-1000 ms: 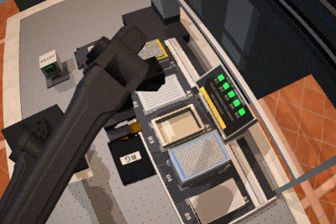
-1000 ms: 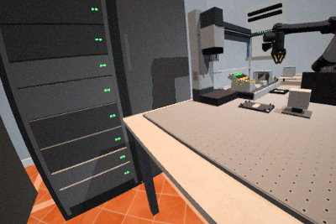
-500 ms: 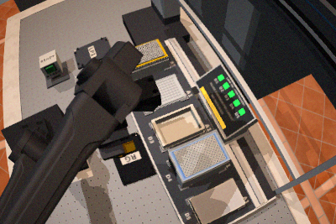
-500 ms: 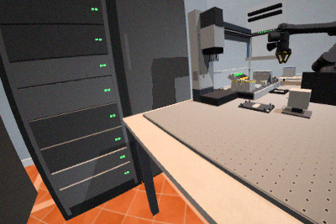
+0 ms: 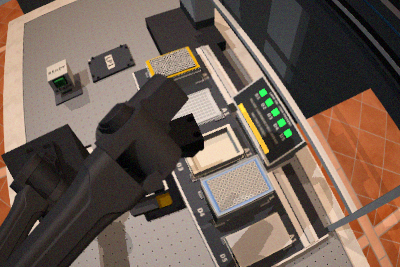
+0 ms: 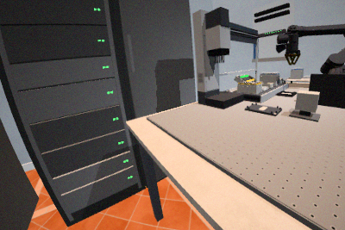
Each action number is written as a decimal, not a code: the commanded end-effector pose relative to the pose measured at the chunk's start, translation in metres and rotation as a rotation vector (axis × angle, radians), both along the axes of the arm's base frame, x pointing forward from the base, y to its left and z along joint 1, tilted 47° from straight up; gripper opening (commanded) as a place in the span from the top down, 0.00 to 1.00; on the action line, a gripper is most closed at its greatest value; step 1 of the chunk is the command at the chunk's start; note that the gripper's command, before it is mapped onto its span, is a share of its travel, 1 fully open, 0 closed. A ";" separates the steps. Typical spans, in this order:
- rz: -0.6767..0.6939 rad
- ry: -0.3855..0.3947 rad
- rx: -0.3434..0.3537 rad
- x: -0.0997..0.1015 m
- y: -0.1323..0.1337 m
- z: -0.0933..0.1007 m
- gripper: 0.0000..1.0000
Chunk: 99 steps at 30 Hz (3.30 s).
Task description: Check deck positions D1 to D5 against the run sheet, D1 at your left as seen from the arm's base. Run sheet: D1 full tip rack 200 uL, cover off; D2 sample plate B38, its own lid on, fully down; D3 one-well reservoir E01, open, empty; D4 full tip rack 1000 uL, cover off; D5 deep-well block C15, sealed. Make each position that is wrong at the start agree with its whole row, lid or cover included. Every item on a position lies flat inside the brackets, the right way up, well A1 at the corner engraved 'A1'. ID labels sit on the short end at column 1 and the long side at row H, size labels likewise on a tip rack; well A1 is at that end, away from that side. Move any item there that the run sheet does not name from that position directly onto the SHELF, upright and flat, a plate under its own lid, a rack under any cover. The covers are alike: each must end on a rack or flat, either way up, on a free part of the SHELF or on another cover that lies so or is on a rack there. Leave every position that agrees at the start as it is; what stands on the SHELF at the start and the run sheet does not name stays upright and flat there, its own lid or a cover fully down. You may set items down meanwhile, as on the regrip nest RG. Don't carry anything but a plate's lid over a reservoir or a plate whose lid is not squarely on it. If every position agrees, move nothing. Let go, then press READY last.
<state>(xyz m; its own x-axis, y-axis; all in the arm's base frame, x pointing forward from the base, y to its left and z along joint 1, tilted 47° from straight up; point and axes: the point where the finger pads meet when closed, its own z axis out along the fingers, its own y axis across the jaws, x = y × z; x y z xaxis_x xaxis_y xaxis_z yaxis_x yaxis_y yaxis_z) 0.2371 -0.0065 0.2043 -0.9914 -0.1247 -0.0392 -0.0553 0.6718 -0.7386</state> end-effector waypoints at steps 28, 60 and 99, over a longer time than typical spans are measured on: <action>0.016 -0.025 0.020 0.086 -0.021 0.053 0.00; 0.026 -0.013 0.015 0.173 -0.005 0.052 0.00; 0.016 0.006 0.007 0.175 -0.051 0.009 0.00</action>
<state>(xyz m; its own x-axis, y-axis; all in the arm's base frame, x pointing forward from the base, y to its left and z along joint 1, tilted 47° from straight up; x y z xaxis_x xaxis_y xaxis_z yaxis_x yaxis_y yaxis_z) 0.4083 -0.0516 0.2115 -0.9906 -0.1355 -0.0210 -0.0770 0.6765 -0.7324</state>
